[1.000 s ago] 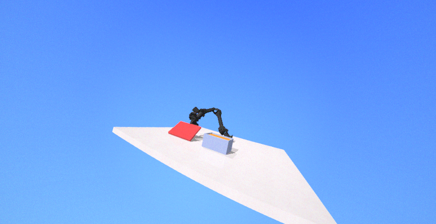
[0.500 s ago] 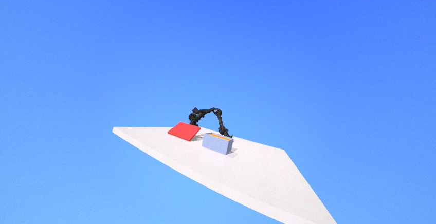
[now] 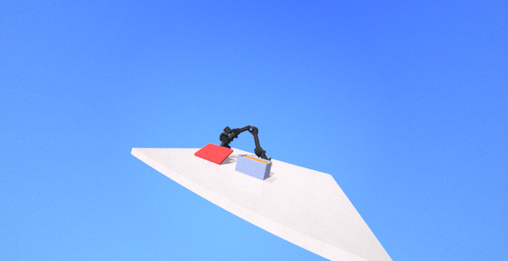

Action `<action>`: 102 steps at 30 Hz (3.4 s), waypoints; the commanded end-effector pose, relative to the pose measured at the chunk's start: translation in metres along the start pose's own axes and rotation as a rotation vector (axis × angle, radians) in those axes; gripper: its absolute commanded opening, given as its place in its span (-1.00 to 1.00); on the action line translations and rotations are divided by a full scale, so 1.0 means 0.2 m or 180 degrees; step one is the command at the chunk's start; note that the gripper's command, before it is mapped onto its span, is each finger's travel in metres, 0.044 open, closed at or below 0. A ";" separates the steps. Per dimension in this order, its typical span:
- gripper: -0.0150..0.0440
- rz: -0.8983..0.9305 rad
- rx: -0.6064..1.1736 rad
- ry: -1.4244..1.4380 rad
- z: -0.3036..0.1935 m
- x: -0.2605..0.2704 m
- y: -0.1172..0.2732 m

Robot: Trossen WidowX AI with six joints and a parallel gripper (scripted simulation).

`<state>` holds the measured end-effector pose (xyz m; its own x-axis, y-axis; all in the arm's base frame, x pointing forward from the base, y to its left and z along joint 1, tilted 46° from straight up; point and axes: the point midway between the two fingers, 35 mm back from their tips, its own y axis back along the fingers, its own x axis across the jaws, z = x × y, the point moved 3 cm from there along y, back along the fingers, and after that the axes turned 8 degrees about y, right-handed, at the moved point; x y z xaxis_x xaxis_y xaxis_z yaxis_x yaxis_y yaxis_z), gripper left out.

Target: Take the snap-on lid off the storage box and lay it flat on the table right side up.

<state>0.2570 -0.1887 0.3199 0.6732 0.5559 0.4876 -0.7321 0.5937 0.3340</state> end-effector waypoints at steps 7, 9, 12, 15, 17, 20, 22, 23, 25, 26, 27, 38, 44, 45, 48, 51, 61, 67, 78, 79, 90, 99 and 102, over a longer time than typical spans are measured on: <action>-0.49 -0.0088 0.0056 -0.0002 -0.03 -0.07 -0.06; -0.49 -0.0088 0.0056 -0.0002 -0.03 -0.07 -0.06; -0.49 -0.0088 0.0056 -0.0002 -0.03 -0.08 -0.07; -0.49 -0.0088 0.0055 -0.0001 -0.04 -0.09 -0.08; -0.49 -0.0088 0.0055 -0.0001 -0.04 -0.10 -0.08; -0.49 -0.0088 0.0055 0.0000 -0.04 -0.11 -0.09; -0.49 -0.0088 0.0055 0.0000 -0.04 -0.11 -0.09; -0.49 -0.0088 0.0055 0.0000 -0.04 -0.12 -0.10; -0.49 -0.0088 0.0054 0.0000 -0.04 -0.12 -0.10; -0.49 -0.0088 0.0054 0.0000 -0.04 -0.12 -0.10; -0.49 -0.0088 0.0054 0.0000 -0.04 -0.13 -0.11; 0.22 -0.0088 0.0054 0.0000 -0.01 -0.10 -0.08; 0.62 -0.0088 0.0054 0.0000 -0.02 -0.11 -0.07; 0.71 -0.0088 0.0054 0.0000 -0.02 -0.11 -0.06; 0.97 -0.0088 0.0054 0.0001 -0.02 -0.13 -0.04; 1.00 -0.0089 0.0055 0.0002 -0.02 -0.15 -0.01; 1.00 -0.0091 0.0055 0.0005 -0.03 -0.21 0.07; 1.00 -0.0092 0.0055 0.0008 -0.03 -0.25 0.11; 1.00 -0.0094 0.0055 0.0012 -0.04 -0.31 0.20; 1.00 -0.0094 0.0055 0.0012 -0.04 -0.31 0.19; 1.00 -0.0093 0.0057 0.0009 -0.03 -0.25 0.26; 1.00 -0.0093 0.0059 0.0006 -0.03 -0.20 0.34; 1.00 -0.0093 0.0059 0.0006 -0.02 -0.19 0.36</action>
<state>0.1829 -0.1695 0.3143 0.6979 0.5379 0.4728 -0.7119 0.5930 0.3763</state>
